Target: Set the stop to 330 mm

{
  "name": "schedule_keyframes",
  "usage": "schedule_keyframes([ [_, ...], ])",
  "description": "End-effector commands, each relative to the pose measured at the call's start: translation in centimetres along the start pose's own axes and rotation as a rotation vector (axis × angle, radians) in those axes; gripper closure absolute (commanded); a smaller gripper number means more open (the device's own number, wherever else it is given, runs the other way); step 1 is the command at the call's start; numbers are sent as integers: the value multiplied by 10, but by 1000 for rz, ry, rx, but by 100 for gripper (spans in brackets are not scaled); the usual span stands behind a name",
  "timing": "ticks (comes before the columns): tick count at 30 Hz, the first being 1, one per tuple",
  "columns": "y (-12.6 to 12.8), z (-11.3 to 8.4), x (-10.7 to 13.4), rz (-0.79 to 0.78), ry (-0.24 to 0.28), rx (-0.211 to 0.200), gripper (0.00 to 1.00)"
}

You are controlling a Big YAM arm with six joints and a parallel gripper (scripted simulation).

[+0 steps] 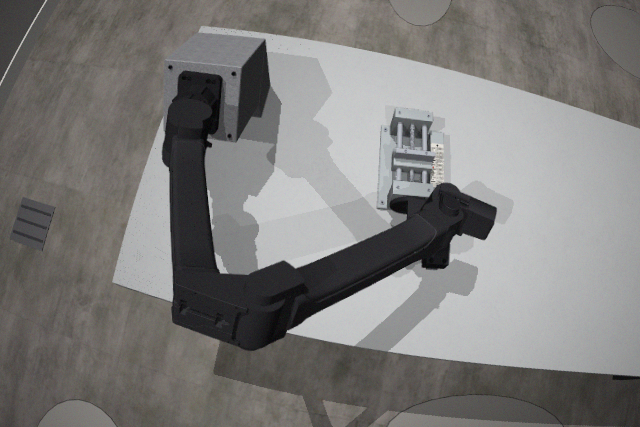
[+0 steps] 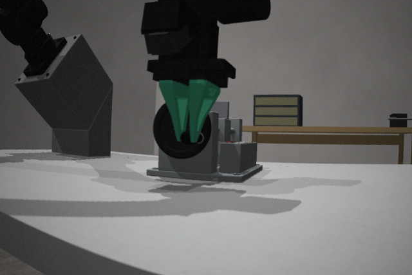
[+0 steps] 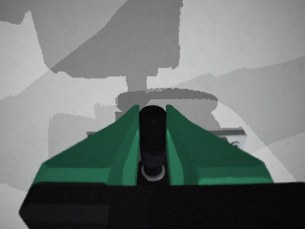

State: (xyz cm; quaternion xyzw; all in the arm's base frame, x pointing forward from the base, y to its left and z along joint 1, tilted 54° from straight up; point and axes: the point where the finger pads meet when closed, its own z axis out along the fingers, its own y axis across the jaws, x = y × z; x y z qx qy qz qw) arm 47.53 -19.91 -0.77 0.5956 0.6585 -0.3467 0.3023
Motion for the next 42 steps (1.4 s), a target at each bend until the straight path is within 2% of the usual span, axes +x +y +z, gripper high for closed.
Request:
schedule_keyframes([
  [1,31,-39,-5,26,1,-86,94],
  [17,27,-52,-5,27,2,-86,94],
  [22,11,-52,3,3,5,-69,94],
  [30,11,-61,0,13,4,-76,94],
  [42,-13,-68,3,3,5,-68,94],
])
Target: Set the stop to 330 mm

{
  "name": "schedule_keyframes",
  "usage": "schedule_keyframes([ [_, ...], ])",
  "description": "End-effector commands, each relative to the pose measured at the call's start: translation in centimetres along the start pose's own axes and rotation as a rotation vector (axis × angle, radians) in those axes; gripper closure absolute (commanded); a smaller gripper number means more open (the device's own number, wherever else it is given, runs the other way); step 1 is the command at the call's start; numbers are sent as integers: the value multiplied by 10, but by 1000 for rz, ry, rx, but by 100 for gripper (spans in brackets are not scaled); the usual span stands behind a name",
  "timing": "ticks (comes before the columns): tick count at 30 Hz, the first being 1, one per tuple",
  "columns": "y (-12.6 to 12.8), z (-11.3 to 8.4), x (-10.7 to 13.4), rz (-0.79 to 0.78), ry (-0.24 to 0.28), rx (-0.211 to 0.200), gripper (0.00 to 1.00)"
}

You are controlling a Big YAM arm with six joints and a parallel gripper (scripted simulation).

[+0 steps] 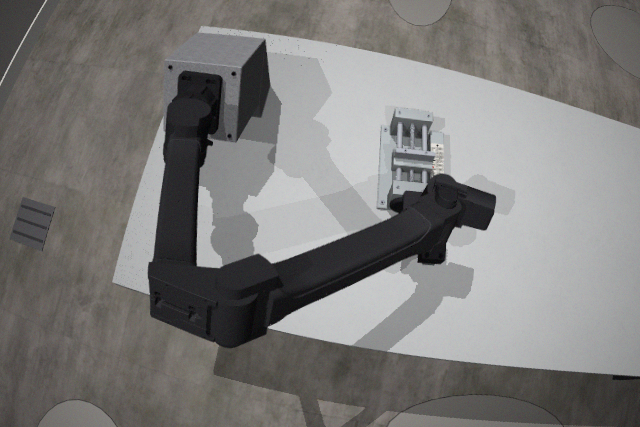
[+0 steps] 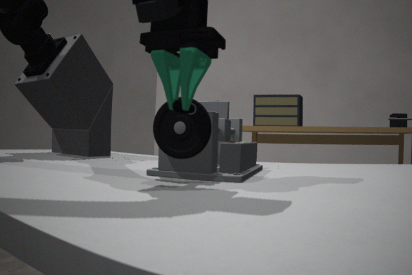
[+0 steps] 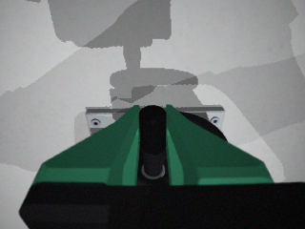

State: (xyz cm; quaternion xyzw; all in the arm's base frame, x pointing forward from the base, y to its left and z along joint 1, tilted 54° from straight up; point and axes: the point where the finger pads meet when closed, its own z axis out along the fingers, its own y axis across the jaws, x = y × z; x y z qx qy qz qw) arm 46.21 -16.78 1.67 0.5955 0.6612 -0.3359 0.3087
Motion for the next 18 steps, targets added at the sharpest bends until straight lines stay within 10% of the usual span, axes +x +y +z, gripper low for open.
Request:
schedule_keyframes([
  [1,0,-29,4,-4,-1,-44,94],
  [18,-16,-22,3,-9,-3,-55,94],
])
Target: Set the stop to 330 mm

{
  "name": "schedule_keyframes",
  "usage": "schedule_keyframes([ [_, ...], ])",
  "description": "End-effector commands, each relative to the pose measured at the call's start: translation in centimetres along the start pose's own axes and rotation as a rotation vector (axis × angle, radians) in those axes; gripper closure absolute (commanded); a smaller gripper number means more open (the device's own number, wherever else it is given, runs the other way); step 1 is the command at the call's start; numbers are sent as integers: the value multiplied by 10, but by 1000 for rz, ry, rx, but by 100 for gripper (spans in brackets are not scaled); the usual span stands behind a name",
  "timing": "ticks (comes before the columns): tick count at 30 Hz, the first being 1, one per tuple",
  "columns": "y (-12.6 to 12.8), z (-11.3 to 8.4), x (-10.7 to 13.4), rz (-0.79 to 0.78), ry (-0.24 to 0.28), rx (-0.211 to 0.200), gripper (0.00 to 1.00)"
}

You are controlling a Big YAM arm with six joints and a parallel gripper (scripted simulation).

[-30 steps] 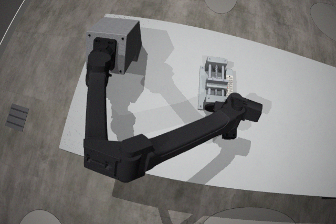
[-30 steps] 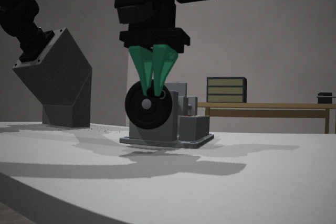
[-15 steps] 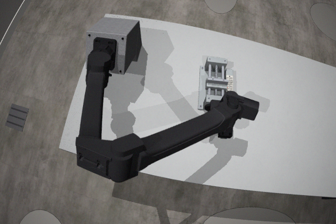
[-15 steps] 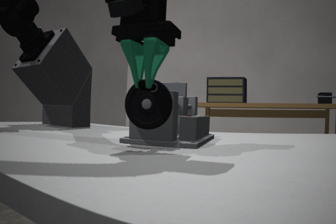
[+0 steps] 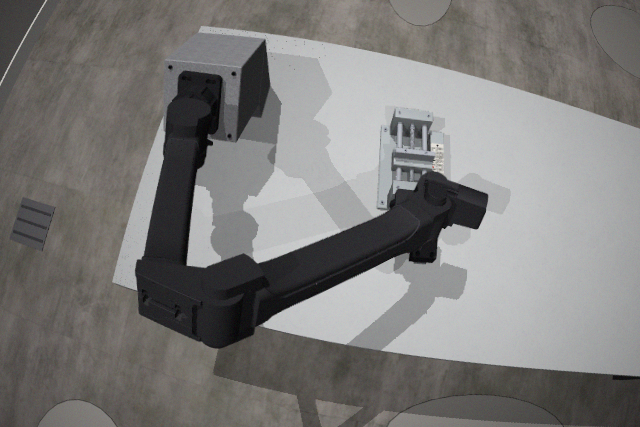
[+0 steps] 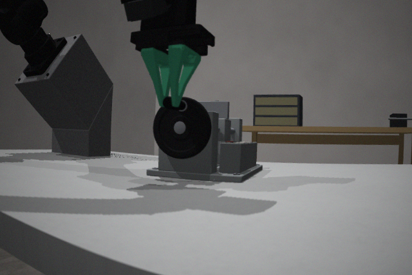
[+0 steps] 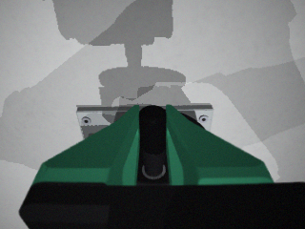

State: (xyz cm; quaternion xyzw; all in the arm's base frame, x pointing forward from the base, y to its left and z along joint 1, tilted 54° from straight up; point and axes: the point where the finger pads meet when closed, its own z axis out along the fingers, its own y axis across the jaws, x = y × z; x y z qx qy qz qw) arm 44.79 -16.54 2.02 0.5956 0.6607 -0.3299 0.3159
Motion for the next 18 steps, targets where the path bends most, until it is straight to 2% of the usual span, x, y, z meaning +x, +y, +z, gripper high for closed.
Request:
schedule_keyframes([
  [1,-4,-17,3,-26,1,-31,94],
  [7,-6,-13,0,-11,1,-29,94],
  [10,-14,-3,-5,2,2,-12,94],
  [18,-25,2,-7,-3,-1,2,94],
])
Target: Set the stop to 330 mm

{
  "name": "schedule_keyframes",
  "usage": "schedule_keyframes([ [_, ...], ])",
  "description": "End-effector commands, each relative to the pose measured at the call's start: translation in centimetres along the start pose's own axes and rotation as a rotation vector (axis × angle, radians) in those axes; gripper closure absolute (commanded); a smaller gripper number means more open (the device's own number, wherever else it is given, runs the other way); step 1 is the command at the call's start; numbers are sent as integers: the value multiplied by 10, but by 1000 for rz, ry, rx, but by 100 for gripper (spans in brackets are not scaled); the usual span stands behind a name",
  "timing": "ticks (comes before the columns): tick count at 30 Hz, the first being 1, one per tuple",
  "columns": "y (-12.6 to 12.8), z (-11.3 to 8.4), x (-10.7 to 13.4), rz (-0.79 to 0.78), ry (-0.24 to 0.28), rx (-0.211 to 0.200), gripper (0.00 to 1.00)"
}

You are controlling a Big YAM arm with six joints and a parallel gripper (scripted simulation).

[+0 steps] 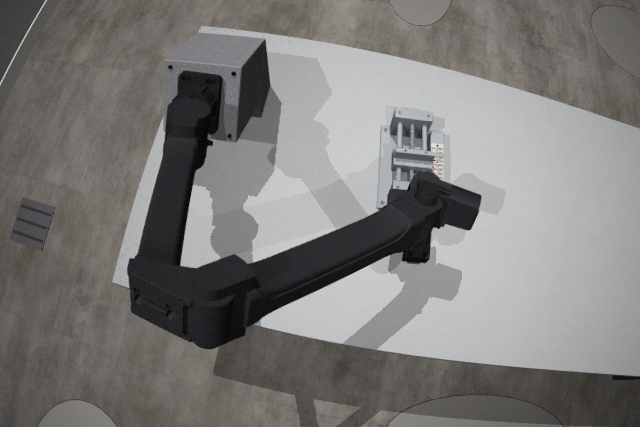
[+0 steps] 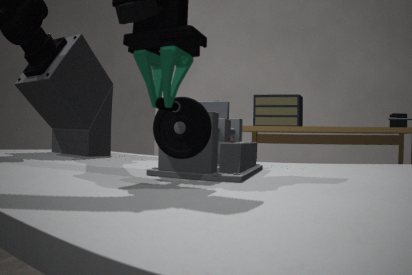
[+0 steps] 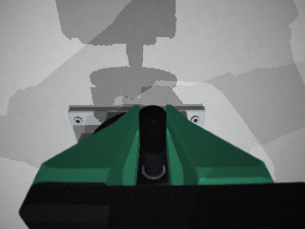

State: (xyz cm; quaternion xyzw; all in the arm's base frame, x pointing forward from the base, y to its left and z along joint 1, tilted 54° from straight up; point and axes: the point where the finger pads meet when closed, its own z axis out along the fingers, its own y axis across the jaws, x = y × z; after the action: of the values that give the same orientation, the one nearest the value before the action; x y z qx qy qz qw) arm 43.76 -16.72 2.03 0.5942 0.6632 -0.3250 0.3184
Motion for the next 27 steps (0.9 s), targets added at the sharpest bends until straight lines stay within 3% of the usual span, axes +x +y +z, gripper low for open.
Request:
schedule_keyframes([
  [1,-14,1,-7,1,-5,13,94],
  [27,-26,13,-6,3,-5,8,94],
])
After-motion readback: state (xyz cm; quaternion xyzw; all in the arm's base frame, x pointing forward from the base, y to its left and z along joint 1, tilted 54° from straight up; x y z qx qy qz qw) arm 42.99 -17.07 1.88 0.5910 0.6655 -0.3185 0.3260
